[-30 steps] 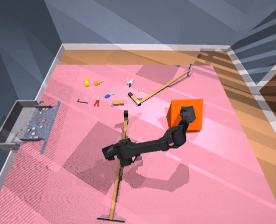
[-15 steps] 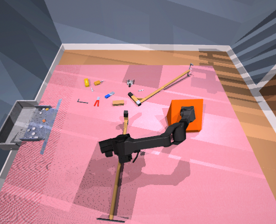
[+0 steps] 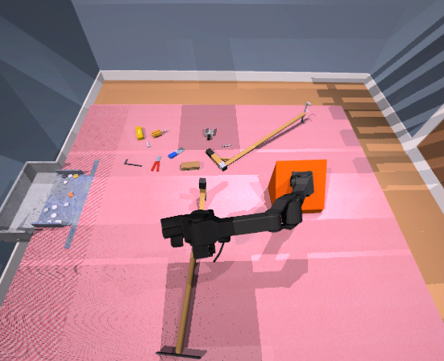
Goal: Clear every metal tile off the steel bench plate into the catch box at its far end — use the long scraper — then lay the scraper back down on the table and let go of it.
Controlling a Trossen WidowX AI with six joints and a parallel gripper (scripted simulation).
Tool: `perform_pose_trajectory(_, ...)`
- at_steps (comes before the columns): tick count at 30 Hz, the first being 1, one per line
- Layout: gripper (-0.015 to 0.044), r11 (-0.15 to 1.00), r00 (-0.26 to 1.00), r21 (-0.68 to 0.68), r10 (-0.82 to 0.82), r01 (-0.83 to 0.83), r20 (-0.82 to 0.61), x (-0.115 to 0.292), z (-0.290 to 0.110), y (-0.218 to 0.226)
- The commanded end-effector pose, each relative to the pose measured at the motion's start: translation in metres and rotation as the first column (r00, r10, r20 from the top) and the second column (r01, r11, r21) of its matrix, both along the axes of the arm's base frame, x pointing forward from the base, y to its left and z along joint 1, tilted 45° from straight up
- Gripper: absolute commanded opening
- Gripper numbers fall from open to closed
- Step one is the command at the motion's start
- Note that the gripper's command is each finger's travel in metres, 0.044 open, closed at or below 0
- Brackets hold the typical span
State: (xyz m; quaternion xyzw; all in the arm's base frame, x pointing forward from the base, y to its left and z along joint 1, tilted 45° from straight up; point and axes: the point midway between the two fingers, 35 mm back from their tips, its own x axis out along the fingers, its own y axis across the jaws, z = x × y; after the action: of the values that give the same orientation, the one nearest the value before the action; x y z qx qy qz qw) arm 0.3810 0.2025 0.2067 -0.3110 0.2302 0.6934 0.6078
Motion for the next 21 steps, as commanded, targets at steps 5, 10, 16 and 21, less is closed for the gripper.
perform_pose_trajectory(5, 0.0000, 0.995, 0.990, -0.005, -0.101, 0.101, -0.097, -0.024, 0.026, -0.027)
perform_pose_trajectory(10, 0.0000, 0.994, 0.988, -0.006, -0.109, 0.109, -0.105, -0.026, 0.028, -0.029)
perform_pose_trajectory(16, 0.0000, 0.994, 0.988, -0.007, -0.111, 0.111, -0.106, -0.025, 0.024, -0.025)
perform_pose_trajectory(21, 0.0000, 0.994, 0.988, -0.010, -0.114, 0.113, -0.109, -0.023, 0.015, -0.016)
